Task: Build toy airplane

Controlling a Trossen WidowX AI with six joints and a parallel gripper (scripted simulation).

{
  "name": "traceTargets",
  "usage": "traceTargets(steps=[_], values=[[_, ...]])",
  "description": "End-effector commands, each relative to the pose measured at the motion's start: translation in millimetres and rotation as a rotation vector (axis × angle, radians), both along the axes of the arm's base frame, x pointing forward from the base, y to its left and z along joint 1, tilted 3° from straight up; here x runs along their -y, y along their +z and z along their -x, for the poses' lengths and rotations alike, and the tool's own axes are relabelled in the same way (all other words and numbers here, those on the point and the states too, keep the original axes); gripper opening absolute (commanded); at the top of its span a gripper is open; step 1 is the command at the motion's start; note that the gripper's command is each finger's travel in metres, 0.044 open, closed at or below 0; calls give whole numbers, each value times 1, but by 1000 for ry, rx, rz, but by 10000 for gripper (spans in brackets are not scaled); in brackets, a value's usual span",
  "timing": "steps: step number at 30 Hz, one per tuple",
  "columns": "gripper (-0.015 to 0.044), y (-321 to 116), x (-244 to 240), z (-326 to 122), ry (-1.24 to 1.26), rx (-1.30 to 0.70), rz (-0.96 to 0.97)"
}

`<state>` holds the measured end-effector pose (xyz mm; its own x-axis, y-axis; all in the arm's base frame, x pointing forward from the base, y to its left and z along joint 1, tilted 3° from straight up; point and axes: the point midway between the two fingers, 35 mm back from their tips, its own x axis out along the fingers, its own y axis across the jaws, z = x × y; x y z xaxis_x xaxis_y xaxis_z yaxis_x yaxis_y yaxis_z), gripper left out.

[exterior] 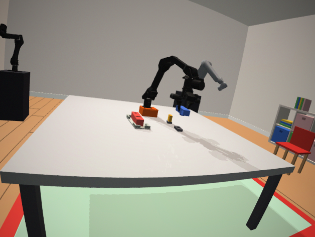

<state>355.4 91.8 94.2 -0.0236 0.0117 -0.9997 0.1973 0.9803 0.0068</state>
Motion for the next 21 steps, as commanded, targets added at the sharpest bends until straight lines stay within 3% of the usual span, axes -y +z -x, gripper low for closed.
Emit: traceTargets(steps=[1, 10, 21], values=[[0, 18, 0, 0, -1, 9, -4], [0, 29, 3, 2, -13, 9, -4], [0, 24, 39, 1, -196, 8, 3]])
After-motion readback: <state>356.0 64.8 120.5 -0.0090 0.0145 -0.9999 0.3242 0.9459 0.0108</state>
